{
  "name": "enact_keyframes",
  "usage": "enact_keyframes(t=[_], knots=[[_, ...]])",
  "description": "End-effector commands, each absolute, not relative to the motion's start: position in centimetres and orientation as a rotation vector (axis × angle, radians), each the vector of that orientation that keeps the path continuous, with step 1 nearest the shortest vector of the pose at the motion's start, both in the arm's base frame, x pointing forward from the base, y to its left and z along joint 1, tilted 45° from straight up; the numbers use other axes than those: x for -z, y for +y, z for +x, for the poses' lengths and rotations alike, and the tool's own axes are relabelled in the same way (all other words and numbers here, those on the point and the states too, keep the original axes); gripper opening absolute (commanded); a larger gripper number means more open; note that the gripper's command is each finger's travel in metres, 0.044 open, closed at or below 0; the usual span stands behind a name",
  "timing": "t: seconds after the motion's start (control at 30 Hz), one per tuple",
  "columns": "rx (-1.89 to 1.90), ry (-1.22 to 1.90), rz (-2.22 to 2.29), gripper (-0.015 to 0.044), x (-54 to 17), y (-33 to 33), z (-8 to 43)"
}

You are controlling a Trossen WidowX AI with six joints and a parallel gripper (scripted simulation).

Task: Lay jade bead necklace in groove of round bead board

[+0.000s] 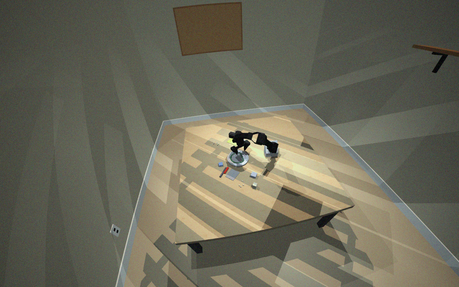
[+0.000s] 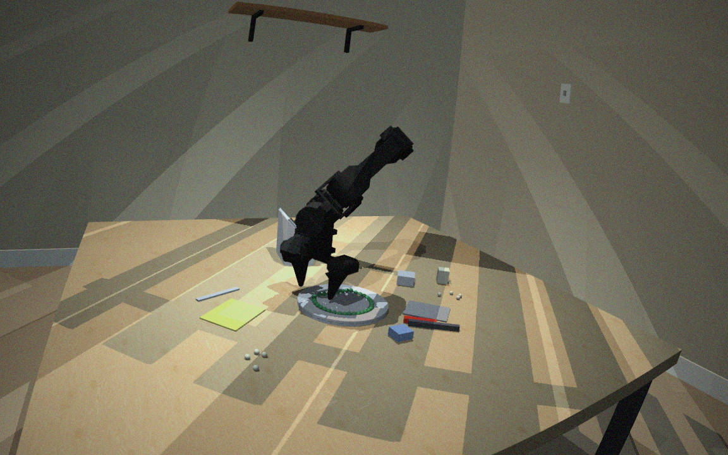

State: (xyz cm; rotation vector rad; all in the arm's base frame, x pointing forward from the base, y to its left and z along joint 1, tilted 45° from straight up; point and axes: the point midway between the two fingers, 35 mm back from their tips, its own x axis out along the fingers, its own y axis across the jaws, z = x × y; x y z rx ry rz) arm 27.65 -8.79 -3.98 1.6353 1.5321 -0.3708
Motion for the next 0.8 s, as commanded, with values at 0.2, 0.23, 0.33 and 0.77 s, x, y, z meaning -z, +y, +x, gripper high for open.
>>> enact_keyframes(t=[0.2, 0.23, 0.33, 0.77], knots=[[-0.258, 1.406, 0.957, 0.0177, 0.8, -7.3, 27.8], [-0.329, 1.379, 0.871, 0.0151, 0.4, -7.1, 27.7], [-0.53, 1.285, 0.61, 0.012, -0.7, -6.5, 27.7], [-1.142, 0.762, -0.374, 0.012, -4.6, -4.1, 27.0]])
